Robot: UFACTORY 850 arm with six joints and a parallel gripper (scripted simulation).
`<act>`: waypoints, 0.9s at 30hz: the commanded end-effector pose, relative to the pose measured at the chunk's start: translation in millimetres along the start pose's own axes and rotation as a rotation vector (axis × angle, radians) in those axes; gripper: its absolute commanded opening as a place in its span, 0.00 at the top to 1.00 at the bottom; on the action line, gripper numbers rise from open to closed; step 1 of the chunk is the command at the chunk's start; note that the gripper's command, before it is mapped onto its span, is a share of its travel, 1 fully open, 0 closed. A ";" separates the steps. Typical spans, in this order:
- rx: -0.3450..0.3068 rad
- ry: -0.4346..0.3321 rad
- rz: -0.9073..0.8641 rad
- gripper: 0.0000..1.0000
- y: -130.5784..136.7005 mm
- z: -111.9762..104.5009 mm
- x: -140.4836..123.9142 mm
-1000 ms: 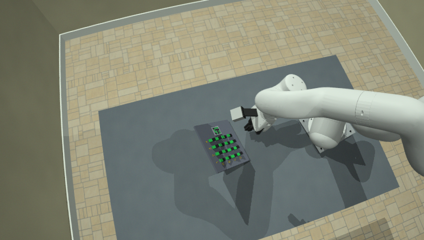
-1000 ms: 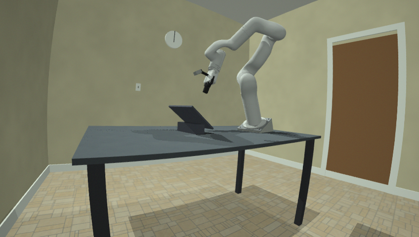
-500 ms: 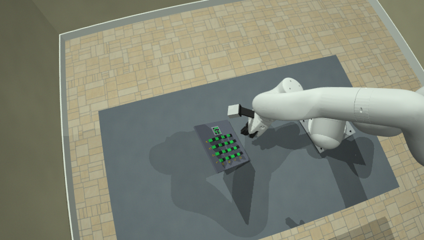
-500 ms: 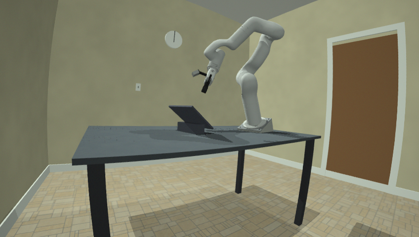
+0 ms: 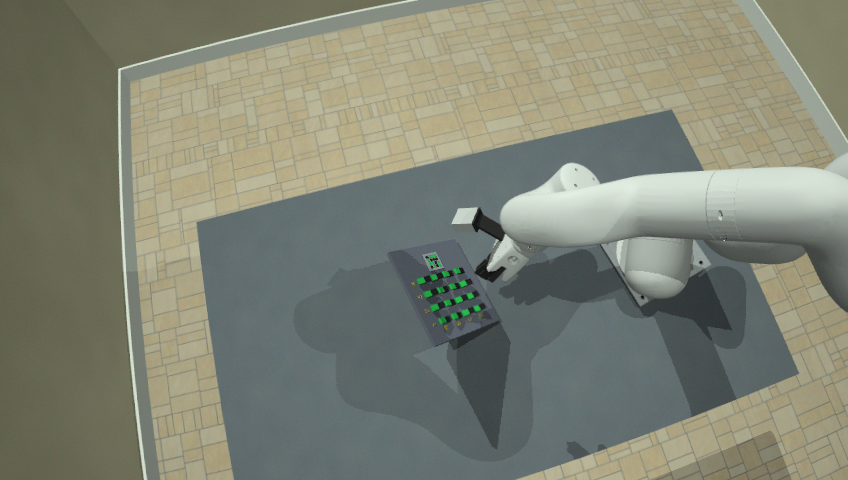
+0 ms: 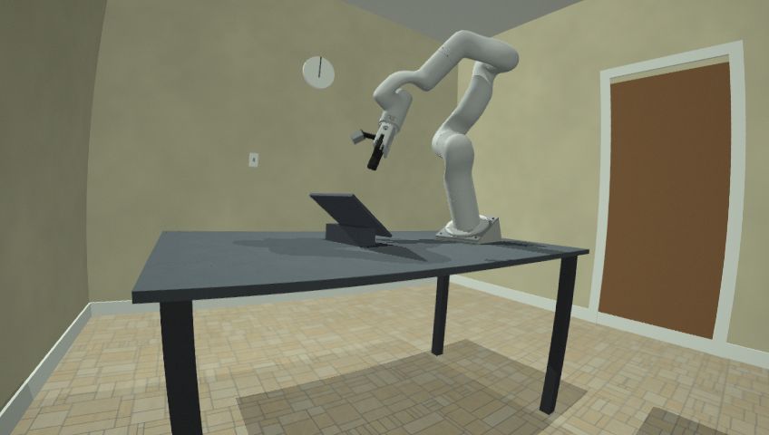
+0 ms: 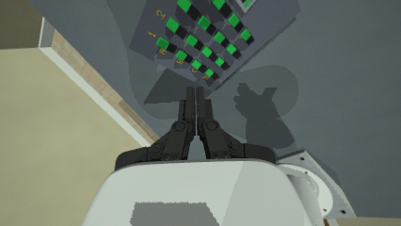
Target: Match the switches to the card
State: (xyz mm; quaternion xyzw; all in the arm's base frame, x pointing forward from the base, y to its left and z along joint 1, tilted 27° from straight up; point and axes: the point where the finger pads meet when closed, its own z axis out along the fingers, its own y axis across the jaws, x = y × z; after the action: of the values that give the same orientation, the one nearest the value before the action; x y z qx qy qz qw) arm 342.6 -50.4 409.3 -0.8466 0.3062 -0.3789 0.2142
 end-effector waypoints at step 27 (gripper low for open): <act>0.032 0.003 0.556 1.00 -41.0 14.3 3.2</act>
State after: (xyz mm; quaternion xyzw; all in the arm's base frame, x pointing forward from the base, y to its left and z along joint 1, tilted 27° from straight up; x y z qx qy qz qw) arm 365.6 -25.7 423.2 -0.7474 0.4876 -0.3245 0.3137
